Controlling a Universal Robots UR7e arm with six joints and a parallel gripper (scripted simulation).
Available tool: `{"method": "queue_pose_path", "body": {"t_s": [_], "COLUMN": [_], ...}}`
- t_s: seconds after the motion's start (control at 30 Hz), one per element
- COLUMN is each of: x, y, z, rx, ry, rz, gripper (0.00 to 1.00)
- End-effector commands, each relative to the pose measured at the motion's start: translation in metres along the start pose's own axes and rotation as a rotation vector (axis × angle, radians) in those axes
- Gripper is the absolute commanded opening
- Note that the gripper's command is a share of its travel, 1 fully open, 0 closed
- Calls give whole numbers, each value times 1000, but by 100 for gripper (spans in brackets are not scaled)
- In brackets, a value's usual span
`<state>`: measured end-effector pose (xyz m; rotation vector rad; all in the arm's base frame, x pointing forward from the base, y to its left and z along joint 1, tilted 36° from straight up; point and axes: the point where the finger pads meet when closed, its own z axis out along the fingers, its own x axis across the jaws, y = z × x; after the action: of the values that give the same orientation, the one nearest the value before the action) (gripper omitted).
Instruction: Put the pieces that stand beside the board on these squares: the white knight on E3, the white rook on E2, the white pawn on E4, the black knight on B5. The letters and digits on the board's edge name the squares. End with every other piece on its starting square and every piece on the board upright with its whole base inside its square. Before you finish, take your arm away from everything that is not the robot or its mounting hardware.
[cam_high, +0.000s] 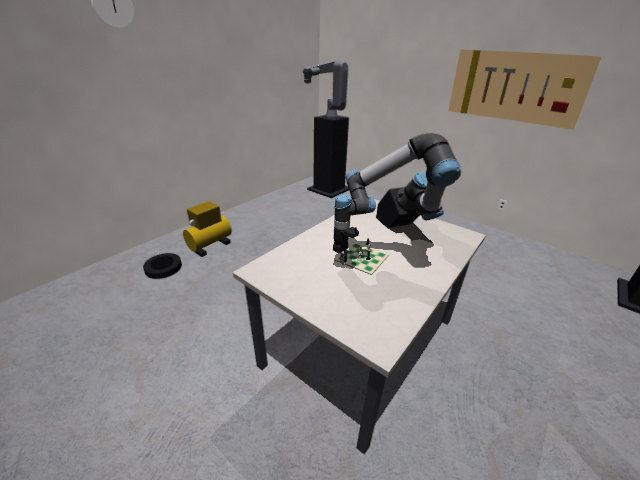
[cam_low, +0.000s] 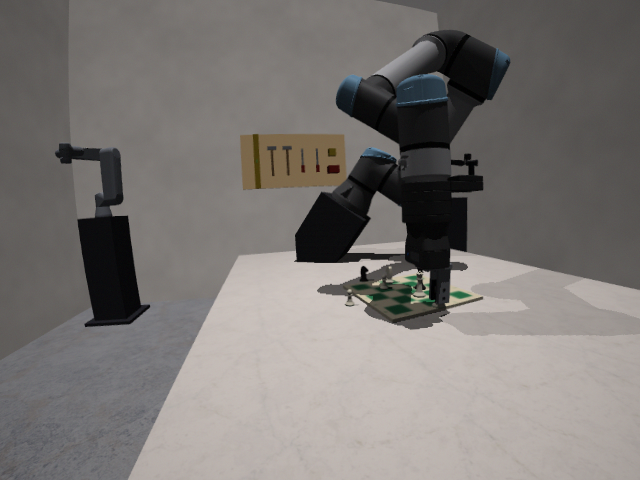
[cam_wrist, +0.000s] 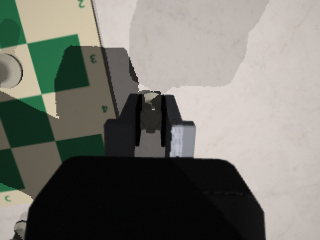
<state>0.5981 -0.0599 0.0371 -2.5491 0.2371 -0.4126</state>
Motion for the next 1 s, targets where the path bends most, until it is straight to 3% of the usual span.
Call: {"method": "queue_pose_path", "body": {"t_s": [0.0, 0.33, 0.8, 0.97], "x": [1, 1, 0, -11], "y": [0, 0, 0, 0], "z": [-25, -72, -74, -78], "rx": [-1, -1, -1, -2], "ry": [2, 2, 2, 2], "rz": [-2, -2, -2, -11], "gripper": [0, 0, 0, 0]}}
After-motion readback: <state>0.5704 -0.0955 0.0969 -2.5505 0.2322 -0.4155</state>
